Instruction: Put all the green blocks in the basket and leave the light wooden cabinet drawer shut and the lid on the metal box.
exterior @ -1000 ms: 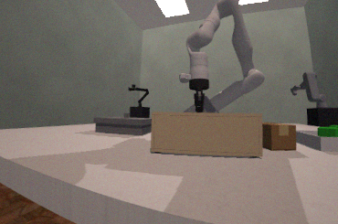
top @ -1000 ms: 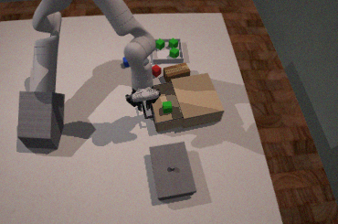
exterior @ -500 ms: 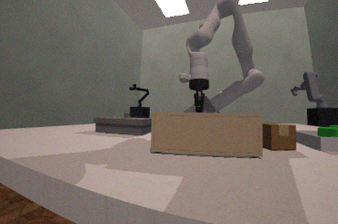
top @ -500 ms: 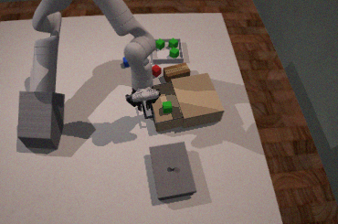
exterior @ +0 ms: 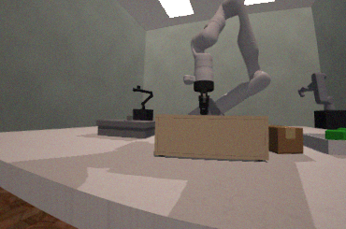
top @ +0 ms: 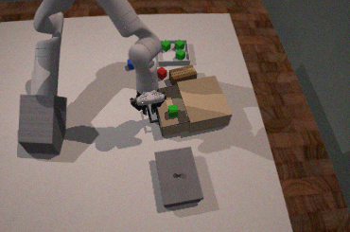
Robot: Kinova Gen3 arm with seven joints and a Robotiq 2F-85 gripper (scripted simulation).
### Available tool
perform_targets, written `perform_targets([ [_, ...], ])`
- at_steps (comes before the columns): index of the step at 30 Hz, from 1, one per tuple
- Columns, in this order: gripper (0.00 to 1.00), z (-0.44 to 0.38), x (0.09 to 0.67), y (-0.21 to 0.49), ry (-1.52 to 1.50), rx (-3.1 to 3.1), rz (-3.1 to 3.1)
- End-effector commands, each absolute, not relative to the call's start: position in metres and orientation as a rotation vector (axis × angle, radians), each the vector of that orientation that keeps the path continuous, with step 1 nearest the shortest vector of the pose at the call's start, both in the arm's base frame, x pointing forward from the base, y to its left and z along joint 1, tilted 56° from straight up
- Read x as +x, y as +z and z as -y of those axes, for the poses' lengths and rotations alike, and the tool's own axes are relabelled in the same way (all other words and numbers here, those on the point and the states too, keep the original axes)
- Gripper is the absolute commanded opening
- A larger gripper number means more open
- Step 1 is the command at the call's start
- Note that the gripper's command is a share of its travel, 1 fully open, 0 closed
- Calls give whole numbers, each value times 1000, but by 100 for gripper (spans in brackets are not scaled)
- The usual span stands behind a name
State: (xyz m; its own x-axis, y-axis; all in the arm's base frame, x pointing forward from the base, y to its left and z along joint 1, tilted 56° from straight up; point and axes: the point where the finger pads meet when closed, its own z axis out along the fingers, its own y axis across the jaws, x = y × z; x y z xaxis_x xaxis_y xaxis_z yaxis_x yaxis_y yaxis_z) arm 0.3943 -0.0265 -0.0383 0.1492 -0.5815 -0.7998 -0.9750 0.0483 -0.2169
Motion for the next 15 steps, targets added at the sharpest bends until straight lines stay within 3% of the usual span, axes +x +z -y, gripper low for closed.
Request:
perform_targets([
  [1, 30, 27, 395, -38, 621, -1630, -1529],
  [15, 30, 43, 391, -28, 621, -1630, -1529],
])
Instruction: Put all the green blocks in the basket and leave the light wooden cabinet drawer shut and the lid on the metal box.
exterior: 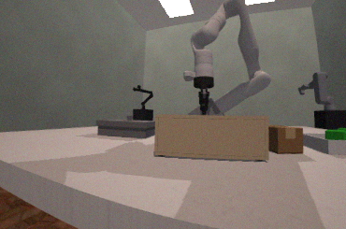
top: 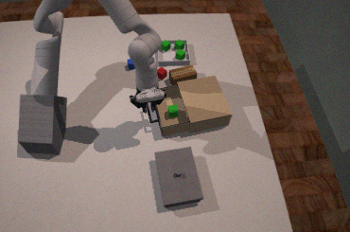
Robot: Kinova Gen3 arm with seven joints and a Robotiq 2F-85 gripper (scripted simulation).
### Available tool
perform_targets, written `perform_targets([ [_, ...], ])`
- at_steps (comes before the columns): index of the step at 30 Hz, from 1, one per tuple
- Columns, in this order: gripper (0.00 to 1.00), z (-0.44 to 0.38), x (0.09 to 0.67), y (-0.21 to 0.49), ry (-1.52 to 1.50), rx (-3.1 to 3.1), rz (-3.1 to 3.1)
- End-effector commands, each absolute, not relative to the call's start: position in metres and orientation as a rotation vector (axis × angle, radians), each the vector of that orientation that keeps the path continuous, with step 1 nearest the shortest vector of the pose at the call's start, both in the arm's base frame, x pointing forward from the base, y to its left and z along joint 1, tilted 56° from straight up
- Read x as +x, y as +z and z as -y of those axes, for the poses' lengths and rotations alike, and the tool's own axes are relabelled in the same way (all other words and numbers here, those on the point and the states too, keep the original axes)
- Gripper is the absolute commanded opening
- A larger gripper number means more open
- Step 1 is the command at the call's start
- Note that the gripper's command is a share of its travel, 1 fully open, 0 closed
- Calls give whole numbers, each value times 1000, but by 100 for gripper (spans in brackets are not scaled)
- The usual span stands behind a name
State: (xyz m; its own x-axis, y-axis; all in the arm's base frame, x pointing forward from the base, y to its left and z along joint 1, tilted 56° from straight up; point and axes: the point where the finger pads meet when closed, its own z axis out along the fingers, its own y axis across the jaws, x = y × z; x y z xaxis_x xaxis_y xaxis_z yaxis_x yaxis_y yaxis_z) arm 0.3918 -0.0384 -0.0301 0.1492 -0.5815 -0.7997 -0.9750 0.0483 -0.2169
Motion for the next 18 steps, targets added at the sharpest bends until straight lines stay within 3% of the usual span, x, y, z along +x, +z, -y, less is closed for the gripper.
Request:
perform_targets([
  [1, 30, 43, 391, -28, 621, -1630, -1529],
  [18, 30, 86, 382, 3, 621, -1630, -1529],
])
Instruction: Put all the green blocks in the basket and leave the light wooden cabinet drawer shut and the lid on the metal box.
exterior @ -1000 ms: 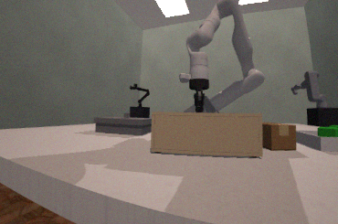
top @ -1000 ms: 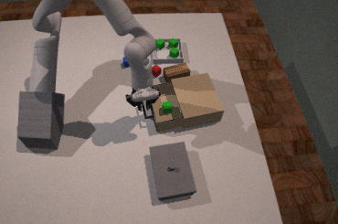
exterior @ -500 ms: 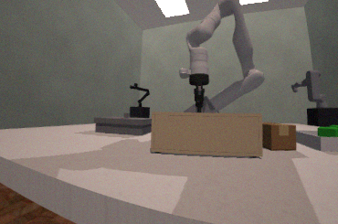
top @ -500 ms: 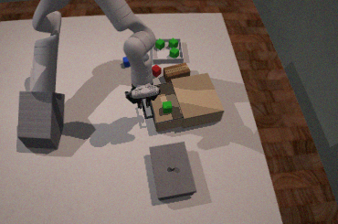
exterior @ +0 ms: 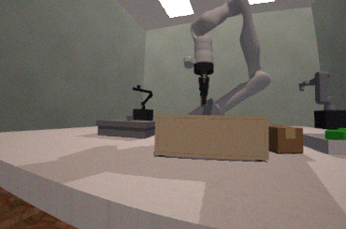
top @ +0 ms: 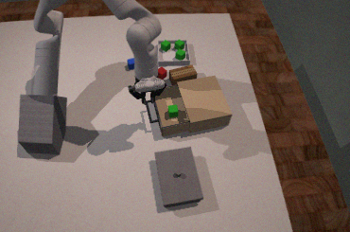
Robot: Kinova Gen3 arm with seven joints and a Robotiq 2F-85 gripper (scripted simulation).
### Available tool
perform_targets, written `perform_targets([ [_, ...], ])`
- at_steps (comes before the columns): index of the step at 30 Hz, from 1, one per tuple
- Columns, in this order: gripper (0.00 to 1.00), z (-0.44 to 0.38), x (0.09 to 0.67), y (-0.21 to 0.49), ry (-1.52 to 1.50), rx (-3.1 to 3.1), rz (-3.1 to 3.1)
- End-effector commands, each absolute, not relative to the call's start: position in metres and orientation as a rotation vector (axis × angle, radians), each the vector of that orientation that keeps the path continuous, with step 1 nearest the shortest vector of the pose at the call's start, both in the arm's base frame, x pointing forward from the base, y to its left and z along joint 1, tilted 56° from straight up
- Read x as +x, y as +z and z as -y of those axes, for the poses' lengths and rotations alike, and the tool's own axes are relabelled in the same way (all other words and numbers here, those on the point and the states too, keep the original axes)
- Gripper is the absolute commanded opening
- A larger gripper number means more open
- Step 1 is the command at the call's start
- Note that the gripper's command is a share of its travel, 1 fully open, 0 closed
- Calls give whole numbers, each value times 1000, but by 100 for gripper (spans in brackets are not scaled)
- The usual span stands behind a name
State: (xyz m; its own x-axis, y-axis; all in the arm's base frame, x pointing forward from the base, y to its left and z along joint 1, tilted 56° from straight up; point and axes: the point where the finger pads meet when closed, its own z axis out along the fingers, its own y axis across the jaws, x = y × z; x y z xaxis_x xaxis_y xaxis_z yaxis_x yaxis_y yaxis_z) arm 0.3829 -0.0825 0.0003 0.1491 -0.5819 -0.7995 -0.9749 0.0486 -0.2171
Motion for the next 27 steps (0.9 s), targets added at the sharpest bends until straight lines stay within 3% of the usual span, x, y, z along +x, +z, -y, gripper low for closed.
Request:
perform_targets([
  [1, 30, 86, 382, 3, 621, -1630, -1529],
  [27, 30, 130, 374, 32, 621, -1630, -1529],
])
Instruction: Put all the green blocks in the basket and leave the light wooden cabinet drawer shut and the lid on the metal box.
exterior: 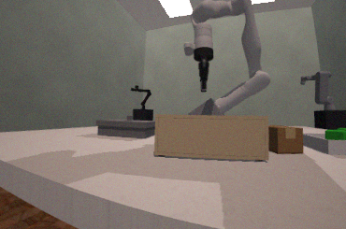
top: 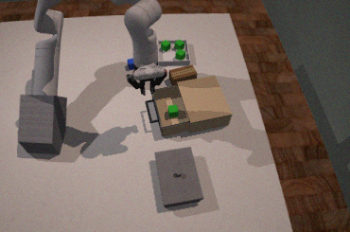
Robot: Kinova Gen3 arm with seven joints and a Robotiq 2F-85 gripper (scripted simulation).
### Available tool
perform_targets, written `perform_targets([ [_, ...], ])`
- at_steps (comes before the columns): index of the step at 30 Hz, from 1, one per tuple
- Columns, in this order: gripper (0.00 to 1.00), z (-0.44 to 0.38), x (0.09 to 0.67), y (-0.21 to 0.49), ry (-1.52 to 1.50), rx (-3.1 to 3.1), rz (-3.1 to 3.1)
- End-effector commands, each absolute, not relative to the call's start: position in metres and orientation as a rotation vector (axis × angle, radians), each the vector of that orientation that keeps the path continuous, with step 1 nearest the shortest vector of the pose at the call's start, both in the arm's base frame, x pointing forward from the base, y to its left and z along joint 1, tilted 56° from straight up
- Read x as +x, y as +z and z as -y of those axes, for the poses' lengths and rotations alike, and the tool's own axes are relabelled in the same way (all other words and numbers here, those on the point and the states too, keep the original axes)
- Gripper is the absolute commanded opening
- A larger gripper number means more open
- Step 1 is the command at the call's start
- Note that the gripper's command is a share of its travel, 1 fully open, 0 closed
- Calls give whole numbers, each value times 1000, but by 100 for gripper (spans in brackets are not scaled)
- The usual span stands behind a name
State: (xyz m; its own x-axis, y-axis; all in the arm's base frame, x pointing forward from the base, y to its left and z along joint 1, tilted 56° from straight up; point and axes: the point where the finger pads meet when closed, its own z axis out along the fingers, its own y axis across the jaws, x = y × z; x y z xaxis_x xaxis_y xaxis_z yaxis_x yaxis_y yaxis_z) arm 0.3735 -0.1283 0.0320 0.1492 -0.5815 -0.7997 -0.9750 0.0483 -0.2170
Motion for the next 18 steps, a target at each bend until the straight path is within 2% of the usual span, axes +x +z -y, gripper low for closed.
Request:
perform_targets([
  [1, 30, 130, 374, 33, 621, -1630, -1529],
  [18, 30, 129, 379, 34, 576, -1694, -1439],
])
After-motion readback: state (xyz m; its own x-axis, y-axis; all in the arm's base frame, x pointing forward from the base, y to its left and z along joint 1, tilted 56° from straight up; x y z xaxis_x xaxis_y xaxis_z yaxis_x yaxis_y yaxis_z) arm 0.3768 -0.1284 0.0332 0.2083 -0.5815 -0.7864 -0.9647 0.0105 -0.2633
